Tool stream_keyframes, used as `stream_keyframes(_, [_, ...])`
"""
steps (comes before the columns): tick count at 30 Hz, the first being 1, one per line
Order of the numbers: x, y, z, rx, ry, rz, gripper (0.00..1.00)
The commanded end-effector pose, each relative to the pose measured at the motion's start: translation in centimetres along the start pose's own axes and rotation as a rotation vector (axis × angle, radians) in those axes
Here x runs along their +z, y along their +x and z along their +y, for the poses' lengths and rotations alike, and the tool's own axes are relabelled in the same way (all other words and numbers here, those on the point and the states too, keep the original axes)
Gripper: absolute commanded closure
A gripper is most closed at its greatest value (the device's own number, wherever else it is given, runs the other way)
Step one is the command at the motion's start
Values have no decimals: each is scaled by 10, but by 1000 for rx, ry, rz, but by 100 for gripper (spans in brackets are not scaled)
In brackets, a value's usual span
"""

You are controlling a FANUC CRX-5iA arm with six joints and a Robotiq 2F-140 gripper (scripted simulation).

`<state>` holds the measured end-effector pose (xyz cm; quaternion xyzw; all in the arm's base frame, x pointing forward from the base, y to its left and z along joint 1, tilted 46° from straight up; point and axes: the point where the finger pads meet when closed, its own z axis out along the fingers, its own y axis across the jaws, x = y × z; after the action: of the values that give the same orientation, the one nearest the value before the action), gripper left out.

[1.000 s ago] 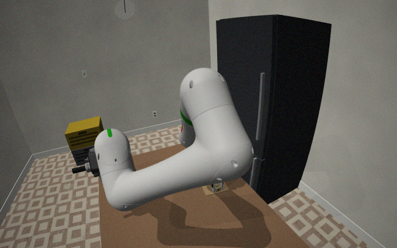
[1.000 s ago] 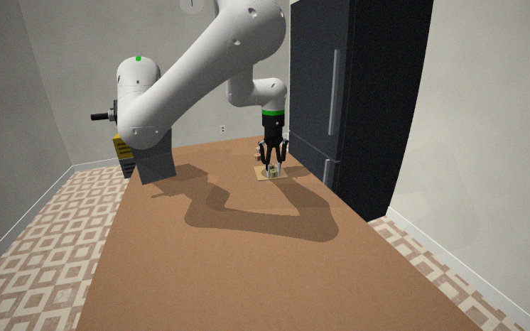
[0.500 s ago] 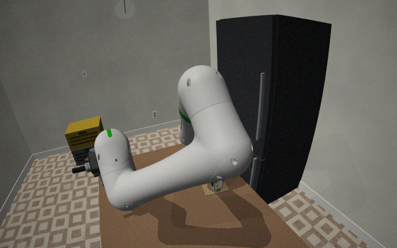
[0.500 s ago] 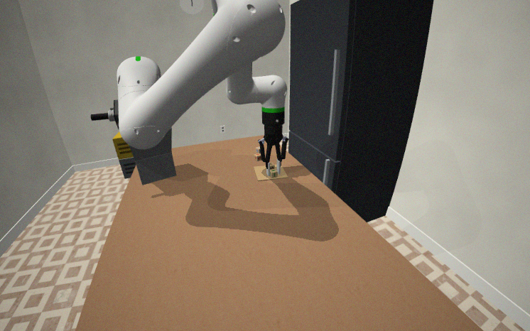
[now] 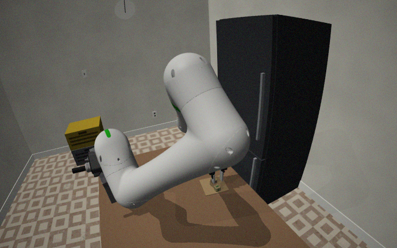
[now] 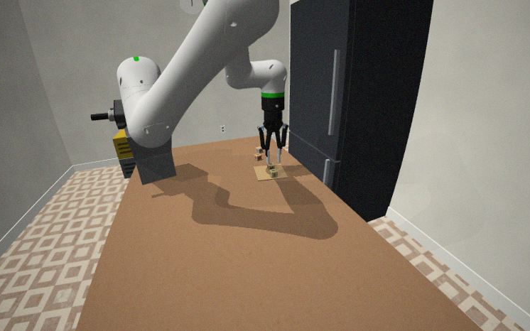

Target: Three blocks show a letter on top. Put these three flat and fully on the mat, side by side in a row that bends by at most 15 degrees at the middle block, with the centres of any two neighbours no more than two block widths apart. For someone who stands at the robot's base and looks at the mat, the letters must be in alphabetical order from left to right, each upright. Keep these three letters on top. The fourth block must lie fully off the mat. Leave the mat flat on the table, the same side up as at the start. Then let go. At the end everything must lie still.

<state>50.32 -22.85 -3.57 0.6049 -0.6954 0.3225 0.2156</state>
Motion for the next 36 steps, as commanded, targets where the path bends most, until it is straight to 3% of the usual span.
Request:
stream_keyframes(1, [-16,1,0,0,-3,1,72])
stream_keyframes(8, [-21,1,0,0,-3,1,72])
stream_keyframes(9, [-21,1,0,0,-3,1,0])
stream_keyframes(29, [-21,1,0,1,-3,1,0])
stream_keyframes(36, [-21,-3,-1,92,-3,1,0])
